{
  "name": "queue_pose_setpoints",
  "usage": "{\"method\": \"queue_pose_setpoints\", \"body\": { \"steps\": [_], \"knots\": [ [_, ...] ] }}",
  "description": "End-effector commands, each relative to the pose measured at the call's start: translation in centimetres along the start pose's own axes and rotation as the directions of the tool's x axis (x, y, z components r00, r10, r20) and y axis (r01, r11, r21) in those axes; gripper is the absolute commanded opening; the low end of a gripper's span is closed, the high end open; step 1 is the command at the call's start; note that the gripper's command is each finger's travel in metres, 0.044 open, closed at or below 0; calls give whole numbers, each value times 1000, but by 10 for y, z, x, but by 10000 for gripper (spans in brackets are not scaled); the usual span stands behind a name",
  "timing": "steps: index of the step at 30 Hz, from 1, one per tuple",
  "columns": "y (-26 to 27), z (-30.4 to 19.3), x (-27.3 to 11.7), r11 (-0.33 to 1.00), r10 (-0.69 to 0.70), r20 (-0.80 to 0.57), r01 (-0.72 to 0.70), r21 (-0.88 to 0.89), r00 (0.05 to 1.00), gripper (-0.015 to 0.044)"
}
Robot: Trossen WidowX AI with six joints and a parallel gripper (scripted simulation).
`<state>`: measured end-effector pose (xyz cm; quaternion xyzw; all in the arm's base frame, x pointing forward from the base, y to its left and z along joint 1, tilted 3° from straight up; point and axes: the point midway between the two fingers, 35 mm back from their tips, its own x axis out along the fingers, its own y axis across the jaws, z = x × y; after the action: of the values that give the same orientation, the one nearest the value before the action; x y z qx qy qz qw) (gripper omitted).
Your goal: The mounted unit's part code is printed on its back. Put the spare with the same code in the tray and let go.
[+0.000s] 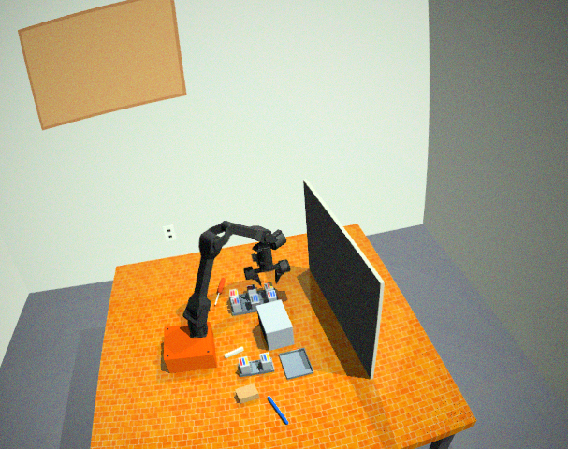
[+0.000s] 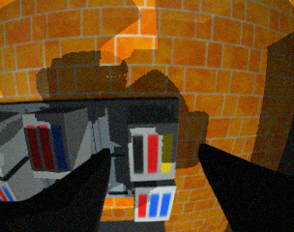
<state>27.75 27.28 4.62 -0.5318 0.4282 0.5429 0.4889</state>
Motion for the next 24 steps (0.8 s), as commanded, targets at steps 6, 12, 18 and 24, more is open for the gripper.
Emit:
{"method": "queue_pose_setpoints", "body": {
  "steps": [6, 12, 18, 24],
  "knots": [
    [1, -1, 15, 1000, 1, -5, -1, 4, 1000, 300],
    [2, -2, 25, 1000, 1, -5, -1, 4, 1000, 300],
    [3, -2, 34, 1000, 1, -5, -1, 4, 1000, 300],
    [3, -3, 38, 1000, 1, -5, -1, 4, 1000, 300]
  ]
}}
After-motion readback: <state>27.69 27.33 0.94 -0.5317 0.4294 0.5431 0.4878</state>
